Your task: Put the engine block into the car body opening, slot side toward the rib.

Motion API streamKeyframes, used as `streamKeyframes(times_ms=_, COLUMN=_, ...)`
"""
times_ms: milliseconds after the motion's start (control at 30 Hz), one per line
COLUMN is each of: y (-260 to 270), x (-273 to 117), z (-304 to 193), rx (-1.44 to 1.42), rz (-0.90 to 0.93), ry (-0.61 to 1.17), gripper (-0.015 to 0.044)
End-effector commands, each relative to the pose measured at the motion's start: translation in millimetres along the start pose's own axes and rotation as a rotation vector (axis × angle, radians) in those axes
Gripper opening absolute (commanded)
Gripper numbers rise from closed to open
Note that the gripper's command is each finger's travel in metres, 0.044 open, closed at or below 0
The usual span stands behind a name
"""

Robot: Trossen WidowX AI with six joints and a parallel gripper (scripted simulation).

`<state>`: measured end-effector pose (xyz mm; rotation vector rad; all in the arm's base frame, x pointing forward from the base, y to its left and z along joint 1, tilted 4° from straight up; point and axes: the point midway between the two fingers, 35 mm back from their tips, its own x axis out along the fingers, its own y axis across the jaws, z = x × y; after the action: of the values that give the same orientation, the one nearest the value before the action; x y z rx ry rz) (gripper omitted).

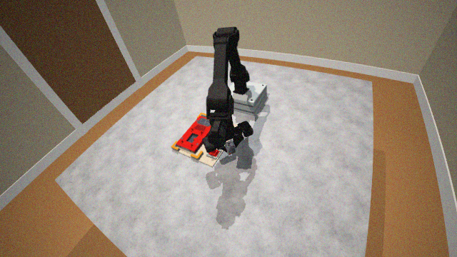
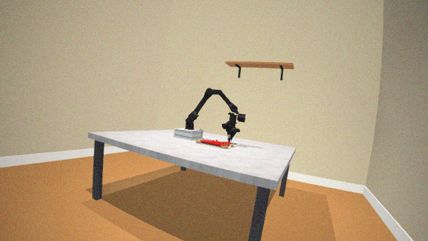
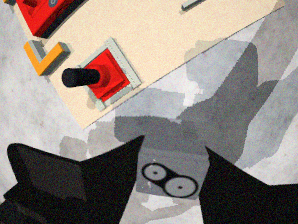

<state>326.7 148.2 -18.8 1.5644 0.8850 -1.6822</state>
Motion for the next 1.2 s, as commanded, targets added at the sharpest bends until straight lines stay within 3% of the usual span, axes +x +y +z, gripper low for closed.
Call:
streamKeyframes(times_ms=0, y=3.3, x=-20.8, z=-3.7, rx=-0.004, rz=0.01, ry=0.019, gripper=0.0)
streamKeyframes(times_ms=867, y=3.4, x=-103.4, z=7.7, rx=-0.004, rz=0.01, ry=0.019, gripper=0.0)
streamKeyframes(times_ms=1167, y=-2.6, x=-97.7, z=7.3, rx=-0.004, rz=0.01, ry=0.019, gripper=0.0)
